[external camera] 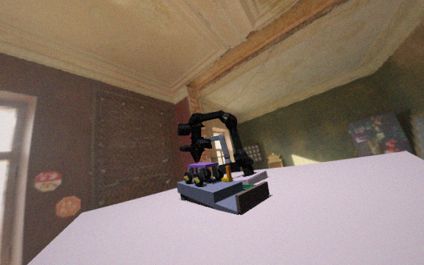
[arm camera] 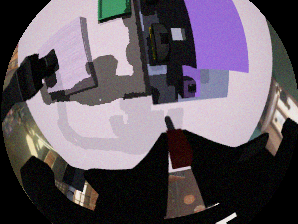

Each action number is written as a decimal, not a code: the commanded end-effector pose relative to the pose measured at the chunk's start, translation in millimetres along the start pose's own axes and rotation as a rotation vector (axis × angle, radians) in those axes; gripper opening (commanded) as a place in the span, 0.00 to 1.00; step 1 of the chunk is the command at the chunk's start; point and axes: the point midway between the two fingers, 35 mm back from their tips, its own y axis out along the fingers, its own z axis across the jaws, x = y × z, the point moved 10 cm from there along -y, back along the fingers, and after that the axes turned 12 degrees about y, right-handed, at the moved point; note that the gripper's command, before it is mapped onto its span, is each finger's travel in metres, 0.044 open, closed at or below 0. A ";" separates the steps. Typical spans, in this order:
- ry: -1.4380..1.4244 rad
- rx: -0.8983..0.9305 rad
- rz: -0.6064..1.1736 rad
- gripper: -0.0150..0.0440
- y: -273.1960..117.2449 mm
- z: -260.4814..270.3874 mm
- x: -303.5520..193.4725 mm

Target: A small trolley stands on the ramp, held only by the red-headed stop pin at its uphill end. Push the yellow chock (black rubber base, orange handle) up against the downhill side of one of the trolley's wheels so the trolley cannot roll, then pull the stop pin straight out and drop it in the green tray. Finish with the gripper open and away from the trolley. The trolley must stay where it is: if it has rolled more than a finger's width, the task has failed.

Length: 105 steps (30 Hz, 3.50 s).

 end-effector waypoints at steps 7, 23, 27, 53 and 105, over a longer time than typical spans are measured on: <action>0.000 -0.008 -0.001 0.25 -1.0 34.7 -8.6; 0.000 -0.006 -0.003 0.25 -3.5 50.3 10.8; 0.000 -0.006 -0.004 0.25 -4.6 52.8 24.9; 0.000 -0.004 -0.012 0.25 -18.3 70.9 113.7; -0.615 -0.035 -0.140 0.25 -30.6 95.2 199.1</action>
